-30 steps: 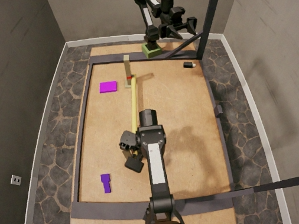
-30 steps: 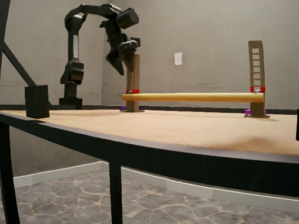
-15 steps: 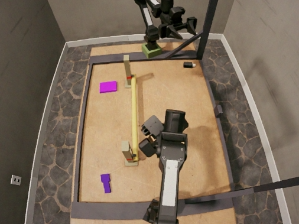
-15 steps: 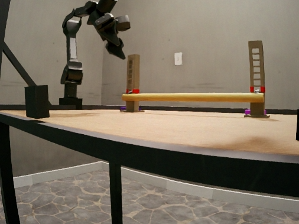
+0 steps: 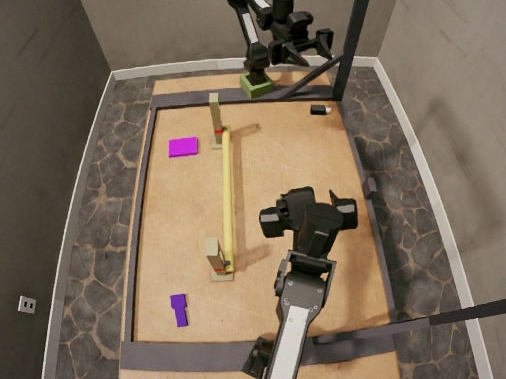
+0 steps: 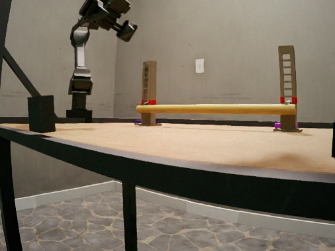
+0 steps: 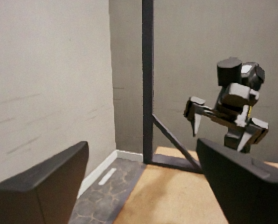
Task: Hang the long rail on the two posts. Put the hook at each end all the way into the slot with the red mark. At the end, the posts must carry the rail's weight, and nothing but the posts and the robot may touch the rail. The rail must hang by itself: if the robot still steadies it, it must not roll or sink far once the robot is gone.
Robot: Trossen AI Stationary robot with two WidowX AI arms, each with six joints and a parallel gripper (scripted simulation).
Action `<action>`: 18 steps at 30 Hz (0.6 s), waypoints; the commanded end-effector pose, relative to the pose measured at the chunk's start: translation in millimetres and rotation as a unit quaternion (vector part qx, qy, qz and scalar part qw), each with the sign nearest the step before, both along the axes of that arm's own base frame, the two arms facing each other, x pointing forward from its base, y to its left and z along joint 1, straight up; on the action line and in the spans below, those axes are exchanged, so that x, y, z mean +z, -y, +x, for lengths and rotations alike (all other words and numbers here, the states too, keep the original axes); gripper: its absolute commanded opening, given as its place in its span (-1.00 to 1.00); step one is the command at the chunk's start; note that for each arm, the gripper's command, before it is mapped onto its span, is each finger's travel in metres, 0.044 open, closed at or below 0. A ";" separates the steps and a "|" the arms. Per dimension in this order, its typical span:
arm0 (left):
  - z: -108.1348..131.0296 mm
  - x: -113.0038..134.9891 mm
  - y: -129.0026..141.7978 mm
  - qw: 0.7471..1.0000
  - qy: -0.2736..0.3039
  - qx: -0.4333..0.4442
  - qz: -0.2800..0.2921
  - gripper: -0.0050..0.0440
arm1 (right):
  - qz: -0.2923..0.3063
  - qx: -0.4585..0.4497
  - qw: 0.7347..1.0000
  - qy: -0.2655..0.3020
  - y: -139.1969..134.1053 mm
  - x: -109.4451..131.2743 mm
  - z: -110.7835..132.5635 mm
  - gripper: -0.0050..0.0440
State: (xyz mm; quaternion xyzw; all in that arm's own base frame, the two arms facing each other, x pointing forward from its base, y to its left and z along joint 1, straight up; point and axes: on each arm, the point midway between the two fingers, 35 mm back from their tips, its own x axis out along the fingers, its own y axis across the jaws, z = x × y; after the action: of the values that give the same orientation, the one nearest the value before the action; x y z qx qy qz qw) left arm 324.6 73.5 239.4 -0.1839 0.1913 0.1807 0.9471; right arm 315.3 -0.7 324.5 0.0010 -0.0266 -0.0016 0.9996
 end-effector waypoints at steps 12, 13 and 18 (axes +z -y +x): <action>-5.7 74.0 63.4 0.956 0.187 -0.158 0.161 1.00 | -0.001 0.002 1.000 0.008 -0.7 6.1 -1.1 0.57; -6.9 76.9 65.9 0.953 0.195 -0.162 0.167 1.00 | -0.001 0.002 1.000 0.008 -0.7 6.1 -1.1 0.57; -11.5 86.8 74.3 0.940 0.220 -0.177 0.189 1.00 | -0.001 0.002 1.000 0.008 -0.7 6.1 -1.1 0.57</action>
State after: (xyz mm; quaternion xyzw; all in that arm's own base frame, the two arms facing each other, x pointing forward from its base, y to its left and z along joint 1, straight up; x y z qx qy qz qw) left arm 317.8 6.3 320.6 -0.0179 -0.0081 0.0128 0.9997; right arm 315.3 -0.7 324.5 0.0010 -0.0266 -0.0016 0.9996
